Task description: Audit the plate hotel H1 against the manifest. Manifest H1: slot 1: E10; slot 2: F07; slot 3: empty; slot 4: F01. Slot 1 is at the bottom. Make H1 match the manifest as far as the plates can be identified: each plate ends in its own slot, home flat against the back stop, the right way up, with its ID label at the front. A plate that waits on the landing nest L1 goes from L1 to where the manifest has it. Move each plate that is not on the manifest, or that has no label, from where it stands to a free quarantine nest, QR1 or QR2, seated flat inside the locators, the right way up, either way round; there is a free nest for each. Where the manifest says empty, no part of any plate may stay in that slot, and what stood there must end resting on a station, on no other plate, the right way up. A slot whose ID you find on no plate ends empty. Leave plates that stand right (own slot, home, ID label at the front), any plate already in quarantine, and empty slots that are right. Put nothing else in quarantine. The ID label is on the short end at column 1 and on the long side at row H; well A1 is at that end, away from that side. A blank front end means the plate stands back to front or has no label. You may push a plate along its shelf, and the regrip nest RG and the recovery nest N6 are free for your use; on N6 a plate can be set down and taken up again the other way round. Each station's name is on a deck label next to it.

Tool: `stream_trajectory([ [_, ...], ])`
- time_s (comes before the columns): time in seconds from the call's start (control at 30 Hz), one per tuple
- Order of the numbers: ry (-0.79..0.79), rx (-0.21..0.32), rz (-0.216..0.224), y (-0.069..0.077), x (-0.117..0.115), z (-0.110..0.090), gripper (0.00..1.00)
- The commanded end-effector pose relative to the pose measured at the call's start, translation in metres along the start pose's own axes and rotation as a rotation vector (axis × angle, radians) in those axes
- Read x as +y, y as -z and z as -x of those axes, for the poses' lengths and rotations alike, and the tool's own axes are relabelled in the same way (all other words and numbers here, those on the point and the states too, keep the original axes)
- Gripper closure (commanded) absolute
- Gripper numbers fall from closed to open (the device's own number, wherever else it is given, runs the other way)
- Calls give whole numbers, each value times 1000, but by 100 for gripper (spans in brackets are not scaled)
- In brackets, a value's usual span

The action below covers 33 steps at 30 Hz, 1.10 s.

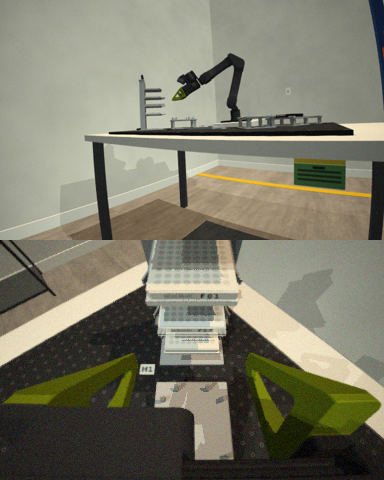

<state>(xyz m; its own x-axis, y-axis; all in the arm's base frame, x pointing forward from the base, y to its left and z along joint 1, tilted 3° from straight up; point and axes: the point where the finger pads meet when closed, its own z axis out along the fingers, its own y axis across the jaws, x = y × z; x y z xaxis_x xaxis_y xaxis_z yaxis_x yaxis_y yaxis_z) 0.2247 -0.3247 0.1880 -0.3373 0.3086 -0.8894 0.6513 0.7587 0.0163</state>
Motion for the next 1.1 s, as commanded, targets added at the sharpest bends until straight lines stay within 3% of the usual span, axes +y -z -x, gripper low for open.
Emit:
stream_trajectory([
  [0.0,5,-13,-1,6,0,3,0],
  [0.53,5,-12,-2,26,0,-9,0],
  [1.07,5,-12,-2,14,-1,-29,0],
])
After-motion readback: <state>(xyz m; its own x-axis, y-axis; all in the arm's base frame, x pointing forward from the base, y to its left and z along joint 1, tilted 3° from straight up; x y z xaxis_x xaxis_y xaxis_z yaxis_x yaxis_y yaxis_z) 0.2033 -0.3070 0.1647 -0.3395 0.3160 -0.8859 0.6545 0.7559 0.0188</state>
